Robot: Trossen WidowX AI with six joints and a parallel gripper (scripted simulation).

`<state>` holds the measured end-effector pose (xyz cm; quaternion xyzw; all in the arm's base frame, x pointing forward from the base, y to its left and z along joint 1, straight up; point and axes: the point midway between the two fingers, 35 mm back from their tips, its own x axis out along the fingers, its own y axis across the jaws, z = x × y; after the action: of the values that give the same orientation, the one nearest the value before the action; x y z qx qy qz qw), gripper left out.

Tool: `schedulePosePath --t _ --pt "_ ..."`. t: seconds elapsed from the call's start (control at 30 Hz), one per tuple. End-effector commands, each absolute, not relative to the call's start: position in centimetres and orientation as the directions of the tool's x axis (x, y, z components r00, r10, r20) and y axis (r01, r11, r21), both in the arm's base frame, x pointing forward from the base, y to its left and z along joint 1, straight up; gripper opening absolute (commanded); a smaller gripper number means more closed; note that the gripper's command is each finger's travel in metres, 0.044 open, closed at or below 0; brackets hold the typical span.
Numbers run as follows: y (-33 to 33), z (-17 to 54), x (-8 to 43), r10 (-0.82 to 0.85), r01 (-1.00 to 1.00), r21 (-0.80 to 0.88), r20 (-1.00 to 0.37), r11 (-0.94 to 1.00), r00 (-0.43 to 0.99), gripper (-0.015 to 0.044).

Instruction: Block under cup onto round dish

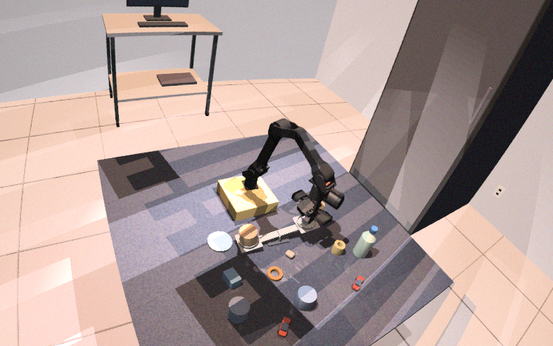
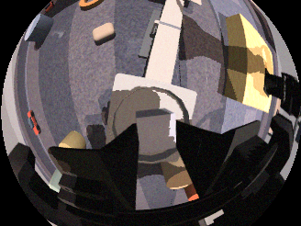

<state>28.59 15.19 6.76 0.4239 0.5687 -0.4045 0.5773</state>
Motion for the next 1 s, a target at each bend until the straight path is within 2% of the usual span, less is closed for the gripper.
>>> schedulePosePath --t 0.0,0.5,0.97 --pt "15.3 7.9 28.8 0.015 0.95 0.033 -0.999 0.31 0.03 0.0" --pt "15.1 15.8 28.4 0.015 0.95 0.033 -0.999 0.31 0.03 0.0" --pt "13.1 15.6 29.6 0.016 0.947 0.039 -0.999 0.319 0.035 0.0"
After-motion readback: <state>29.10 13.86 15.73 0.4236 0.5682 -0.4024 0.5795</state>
